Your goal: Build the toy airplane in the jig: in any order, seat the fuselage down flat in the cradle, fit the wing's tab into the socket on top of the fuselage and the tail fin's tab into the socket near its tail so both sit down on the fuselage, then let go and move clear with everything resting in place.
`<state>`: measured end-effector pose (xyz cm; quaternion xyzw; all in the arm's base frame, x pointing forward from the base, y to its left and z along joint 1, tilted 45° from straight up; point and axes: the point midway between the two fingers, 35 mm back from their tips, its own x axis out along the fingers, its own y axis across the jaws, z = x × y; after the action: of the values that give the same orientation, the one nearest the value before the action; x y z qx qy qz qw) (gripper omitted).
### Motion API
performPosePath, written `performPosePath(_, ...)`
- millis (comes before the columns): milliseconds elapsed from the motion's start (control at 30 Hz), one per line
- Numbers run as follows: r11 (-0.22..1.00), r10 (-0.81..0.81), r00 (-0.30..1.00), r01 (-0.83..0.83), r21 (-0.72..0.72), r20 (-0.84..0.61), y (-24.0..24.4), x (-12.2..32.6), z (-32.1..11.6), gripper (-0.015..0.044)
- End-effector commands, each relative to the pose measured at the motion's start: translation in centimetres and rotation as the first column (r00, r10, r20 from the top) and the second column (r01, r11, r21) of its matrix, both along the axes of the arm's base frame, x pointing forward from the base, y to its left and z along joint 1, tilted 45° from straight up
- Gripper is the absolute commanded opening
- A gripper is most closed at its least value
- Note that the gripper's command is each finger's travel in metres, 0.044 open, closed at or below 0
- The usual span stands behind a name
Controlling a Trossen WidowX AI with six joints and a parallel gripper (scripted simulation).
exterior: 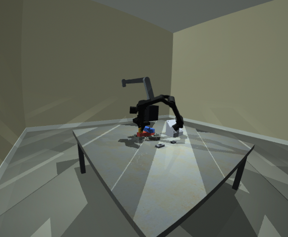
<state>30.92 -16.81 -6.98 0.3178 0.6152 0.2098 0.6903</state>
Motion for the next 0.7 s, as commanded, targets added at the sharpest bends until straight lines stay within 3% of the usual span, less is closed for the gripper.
performPosePath(0, 1.0, 0.0, 1.0, 0.0, -0.001, 0.0, -0.1, 0.0, 0.0, 0.0236)
performPosePath(33, 1.0, 0.0, 1.0, 0.0, -0.001, 0.0, -0.1, 0.0, 0.0, 0.026)
performPosePath(333, 1.0, -0.001, 1.0, 0.001, -0.002, 0.0, -0.3, 0.0, 0.2, 0.026)
performPosePath(533, 1.0, -0.009, 1.0, 0.009, -0.002, -0.002, -5.7, -1.3, 5.7, 0.026)
performPosePath(667, 1.0, -0.01, 1.0, 0.01, -0.001, -0.002, -6.4, -1.4, 6.5, 0.026)
